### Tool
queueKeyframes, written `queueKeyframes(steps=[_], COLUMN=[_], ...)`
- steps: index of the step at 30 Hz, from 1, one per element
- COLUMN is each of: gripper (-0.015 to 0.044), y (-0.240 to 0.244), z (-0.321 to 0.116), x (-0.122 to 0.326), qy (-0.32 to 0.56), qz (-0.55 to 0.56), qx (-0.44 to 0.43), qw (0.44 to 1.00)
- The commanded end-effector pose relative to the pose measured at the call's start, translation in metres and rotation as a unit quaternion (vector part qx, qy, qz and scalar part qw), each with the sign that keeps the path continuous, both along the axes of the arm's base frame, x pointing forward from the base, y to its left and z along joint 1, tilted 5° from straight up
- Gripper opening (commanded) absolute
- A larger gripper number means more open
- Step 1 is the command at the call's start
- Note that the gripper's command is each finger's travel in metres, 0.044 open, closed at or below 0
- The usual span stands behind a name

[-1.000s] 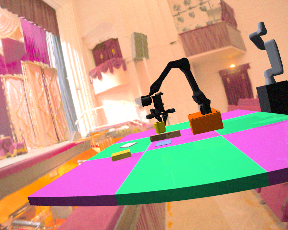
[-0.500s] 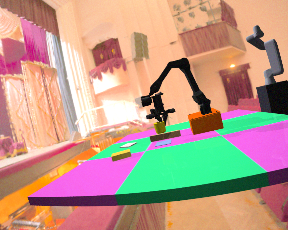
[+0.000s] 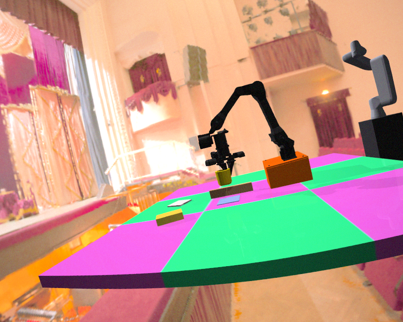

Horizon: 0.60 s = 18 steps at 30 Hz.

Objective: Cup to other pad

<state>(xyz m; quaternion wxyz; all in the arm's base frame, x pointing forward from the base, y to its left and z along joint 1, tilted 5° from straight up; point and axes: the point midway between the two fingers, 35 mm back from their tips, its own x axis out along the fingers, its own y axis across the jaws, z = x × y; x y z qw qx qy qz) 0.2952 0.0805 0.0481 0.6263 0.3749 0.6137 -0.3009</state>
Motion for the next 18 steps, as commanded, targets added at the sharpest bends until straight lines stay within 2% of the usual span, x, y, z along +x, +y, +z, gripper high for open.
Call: queueKeyframes(steps=[1,18], gripper=[0.0,0.0], y=[-0.008,-0.045], z=[-0.002,-0.003], x=[-0.001,0.002], qy=[0.003,0.003], qz=[0.002,0.003], qx=[0.001,-0.001], qw=[1.0,1.0])
